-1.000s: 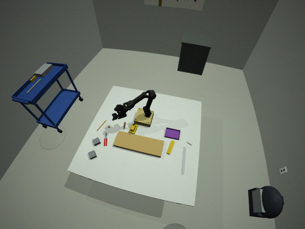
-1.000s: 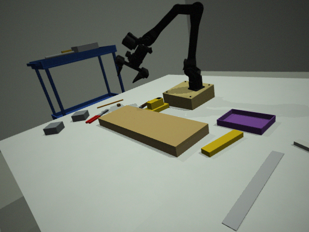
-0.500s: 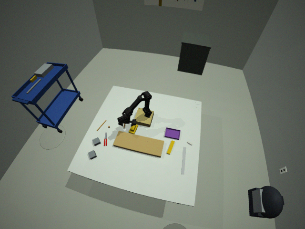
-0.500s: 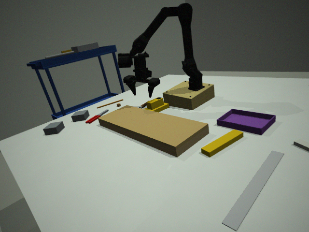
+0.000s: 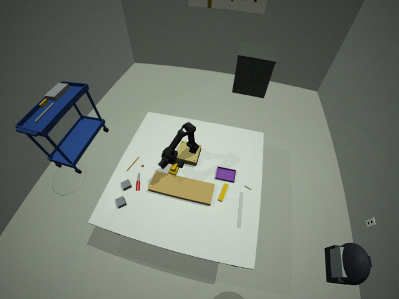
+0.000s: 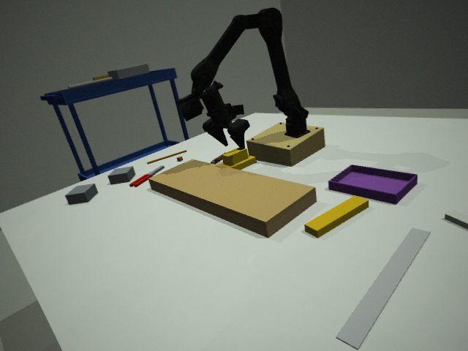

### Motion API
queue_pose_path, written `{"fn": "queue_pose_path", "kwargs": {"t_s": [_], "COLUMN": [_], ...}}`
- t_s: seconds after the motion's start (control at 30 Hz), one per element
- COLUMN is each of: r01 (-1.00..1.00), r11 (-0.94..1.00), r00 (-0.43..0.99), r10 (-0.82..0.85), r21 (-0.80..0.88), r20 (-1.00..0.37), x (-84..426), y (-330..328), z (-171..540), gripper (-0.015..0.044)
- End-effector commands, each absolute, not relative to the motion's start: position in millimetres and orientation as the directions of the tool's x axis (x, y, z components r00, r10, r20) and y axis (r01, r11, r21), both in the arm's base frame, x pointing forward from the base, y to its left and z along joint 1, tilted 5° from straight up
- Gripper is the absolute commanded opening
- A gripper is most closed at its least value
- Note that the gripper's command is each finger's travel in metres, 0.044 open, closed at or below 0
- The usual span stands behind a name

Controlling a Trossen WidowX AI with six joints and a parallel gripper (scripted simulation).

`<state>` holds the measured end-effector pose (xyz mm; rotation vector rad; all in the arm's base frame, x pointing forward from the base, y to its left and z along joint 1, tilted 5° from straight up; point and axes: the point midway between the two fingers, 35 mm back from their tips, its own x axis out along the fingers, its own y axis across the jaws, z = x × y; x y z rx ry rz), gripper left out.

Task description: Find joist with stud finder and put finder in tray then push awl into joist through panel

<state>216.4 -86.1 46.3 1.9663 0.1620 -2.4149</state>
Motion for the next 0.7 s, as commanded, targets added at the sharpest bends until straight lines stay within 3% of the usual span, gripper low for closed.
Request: {"fn": "queue_pose_path", "kwargs": {"t_s": [0.0, 0.67], "r01": [0.072, 0.072], "r11": [-0.996, -0.996], "r00": [-0.205, -0.205], "r10": [0.042, 0.041], "r21": [-0.057, -0.057], "r20": [-0.978, -0.978], "x": [218.0, 211.4], "y": [-87.1, -92.8], "z": [48.3, 31.7], "gripper": [0.0440, 0.0440]}}
